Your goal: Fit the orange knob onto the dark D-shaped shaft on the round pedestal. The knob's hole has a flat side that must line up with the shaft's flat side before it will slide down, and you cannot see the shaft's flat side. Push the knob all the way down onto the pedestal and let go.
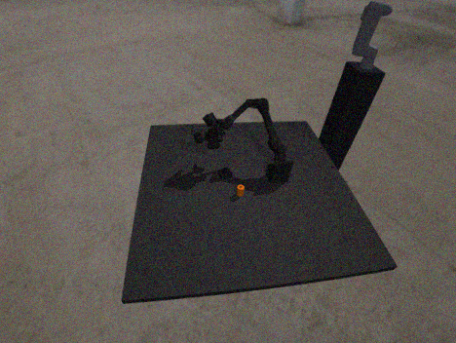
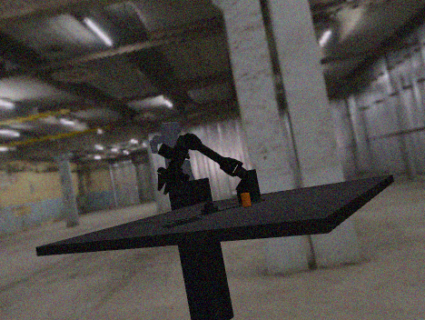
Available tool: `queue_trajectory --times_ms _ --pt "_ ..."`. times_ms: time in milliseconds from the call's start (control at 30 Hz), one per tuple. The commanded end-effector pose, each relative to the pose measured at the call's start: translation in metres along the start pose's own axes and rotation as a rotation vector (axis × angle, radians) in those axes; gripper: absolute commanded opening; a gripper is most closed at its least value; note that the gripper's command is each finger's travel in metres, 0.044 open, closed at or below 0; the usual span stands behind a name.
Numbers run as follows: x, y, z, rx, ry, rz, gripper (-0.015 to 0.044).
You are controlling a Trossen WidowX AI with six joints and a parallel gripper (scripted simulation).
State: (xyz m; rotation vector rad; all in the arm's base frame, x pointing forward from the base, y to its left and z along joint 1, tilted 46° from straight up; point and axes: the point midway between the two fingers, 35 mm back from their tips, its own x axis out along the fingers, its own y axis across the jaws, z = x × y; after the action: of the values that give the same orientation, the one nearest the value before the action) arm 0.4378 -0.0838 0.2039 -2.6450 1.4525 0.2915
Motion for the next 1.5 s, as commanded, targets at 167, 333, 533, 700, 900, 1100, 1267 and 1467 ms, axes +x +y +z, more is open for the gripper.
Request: queue_trajectory --times_ms 167,333,533,700,900,1100,1267,1467 --pt "0.01 -0.019 -0.004 0.312 -0.086 0.022 0.044" --pt "0.018 -0.032 -0.008 0.663 -0.173 0.096 0.044" --pt "0.021 -0.036 -0.011 1.082 -0.236 0.254 0.044" --pt "0.02 -0.032 -0.014 1.281 -0.25 0.384 0.044" --pt "0.016 -0.026 -0.016 1.508 -0.22 0.511 0.044" --pt "0.011 -0.016 -0.018 1.725 -0.155 0.652 0.044" --pt "0.006 -0.009 -0.02 1.908 -0.076 0.745 0.044" --pt "0.006 -0.009 -0.02 1.915 -0.072 0.75 0.044"
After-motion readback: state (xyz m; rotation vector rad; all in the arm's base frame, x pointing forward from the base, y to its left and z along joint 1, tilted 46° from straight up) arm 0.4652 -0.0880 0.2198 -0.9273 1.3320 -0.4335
